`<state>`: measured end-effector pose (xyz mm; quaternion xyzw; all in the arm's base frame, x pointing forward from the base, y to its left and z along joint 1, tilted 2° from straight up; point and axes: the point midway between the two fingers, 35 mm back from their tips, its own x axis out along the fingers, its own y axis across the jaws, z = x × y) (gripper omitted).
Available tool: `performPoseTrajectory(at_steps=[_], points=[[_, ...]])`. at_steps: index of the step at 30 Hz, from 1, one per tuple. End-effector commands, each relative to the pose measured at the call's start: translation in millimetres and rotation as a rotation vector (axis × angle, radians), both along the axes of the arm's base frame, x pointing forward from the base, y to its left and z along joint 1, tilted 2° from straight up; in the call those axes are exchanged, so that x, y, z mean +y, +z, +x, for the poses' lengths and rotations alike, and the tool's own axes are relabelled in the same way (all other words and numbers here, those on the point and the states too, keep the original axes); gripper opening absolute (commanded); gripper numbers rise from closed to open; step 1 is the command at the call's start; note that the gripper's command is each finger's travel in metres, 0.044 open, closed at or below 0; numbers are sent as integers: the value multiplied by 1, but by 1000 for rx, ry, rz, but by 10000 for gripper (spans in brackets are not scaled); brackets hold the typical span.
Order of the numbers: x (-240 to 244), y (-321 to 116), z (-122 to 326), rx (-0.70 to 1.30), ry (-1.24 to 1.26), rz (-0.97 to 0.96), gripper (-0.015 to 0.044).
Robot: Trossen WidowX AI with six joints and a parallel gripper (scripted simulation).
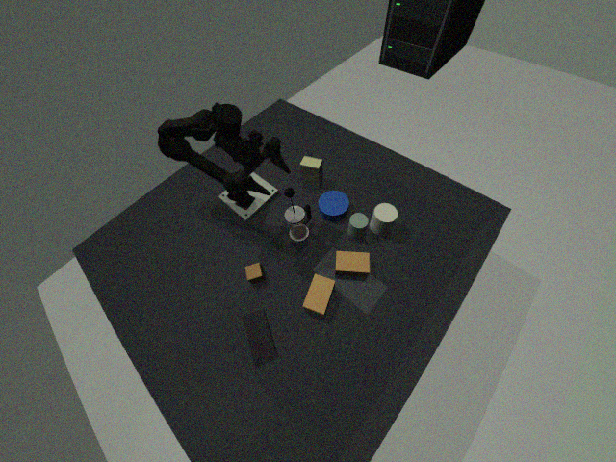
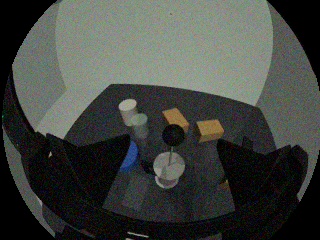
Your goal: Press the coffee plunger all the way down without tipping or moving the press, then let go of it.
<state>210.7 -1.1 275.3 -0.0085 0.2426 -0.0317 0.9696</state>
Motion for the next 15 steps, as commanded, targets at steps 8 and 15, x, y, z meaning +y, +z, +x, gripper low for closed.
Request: performPoseTrajectory(at_steps=[8, 15], points=[[0, -10, 13, 2, 5, -4, 440], [-1, -15, 23, 1, 4, -4, 440]])
